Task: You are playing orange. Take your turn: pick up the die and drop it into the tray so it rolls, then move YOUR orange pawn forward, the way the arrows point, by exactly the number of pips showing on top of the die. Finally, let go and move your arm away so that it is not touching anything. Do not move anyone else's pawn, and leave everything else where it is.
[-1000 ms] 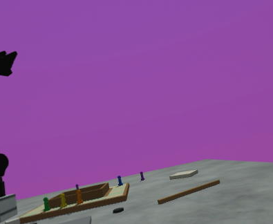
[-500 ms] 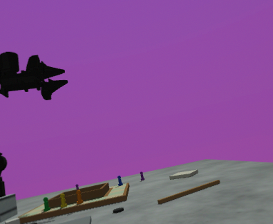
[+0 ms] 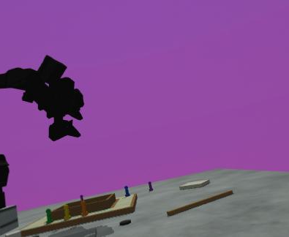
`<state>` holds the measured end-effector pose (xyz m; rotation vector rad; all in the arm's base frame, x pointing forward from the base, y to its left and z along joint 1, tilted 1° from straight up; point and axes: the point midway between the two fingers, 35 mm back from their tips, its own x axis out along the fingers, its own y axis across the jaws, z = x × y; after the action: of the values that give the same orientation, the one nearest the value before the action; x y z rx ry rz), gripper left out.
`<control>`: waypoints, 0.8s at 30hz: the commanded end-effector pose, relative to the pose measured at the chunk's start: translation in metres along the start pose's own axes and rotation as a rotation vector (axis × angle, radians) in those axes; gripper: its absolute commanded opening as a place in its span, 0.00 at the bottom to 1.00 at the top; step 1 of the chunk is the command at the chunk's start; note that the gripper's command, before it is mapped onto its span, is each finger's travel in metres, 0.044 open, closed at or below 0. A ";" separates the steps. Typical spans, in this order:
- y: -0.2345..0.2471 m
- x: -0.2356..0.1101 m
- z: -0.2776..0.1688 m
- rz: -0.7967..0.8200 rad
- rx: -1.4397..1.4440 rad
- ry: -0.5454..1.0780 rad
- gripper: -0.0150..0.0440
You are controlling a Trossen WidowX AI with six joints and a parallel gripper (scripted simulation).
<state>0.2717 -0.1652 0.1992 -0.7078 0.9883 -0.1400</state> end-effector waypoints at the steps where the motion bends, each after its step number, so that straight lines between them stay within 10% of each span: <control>1: -0.001 0.029 -0.048 0.118 -0.041 0.148 0.72; 11: 0.039 0.068 -0.203 0.601 -0.018 0.366 0.72; 24: 0.061 0.090 -0.219 0.634 -0.009 0.365 0.72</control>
<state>0.1341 -0.2629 0.0318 -0.3554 1.5216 0.2910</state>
